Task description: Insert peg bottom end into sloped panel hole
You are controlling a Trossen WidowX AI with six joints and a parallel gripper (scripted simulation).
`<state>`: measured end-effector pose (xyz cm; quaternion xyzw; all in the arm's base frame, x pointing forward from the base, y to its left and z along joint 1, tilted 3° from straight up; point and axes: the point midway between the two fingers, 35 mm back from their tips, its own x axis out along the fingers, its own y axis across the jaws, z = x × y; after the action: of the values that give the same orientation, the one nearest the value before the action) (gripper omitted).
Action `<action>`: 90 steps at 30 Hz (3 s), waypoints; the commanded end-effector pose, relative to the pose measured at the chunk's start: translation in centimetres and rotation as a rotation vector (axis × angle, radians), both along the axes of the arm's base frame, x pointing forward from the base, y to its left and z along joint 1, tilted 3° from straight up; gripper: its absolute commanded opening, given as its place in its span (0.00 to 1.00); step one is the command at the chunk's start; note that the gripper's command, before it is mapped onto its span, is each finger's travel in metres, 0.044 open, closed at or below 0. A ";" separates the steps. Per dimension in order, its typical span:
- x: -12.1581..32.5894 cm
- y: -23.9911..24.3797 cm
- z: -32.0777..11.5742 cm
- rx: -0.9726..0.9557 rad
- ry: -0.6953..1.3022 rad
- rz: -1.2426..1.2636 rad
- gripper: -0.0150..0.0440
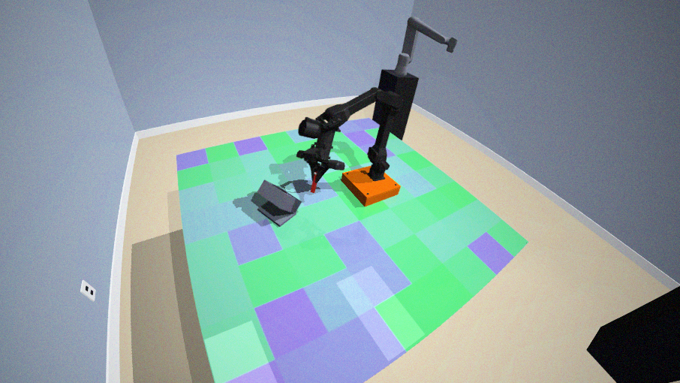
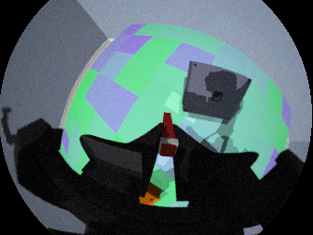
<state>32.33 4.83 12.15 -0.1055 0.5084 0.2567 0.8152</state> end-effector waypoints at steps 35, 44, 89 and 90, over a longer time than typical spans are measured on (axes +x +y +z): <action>1.3 -4.5 1.6 0.056 -0.194 -0.037 0.25; 1.5 -5.7 2.0 0.060 -0.241 -0.046 0.25; 5.4 -7.0 -0.3 0.058 -0.373 -0.066 0.25; 5.4 -7.0 -0.4 0.058 -0.375 -0.066 0.25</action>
<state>37.60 -2.25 12.75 -0.1155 0.3378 0.2213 0.9075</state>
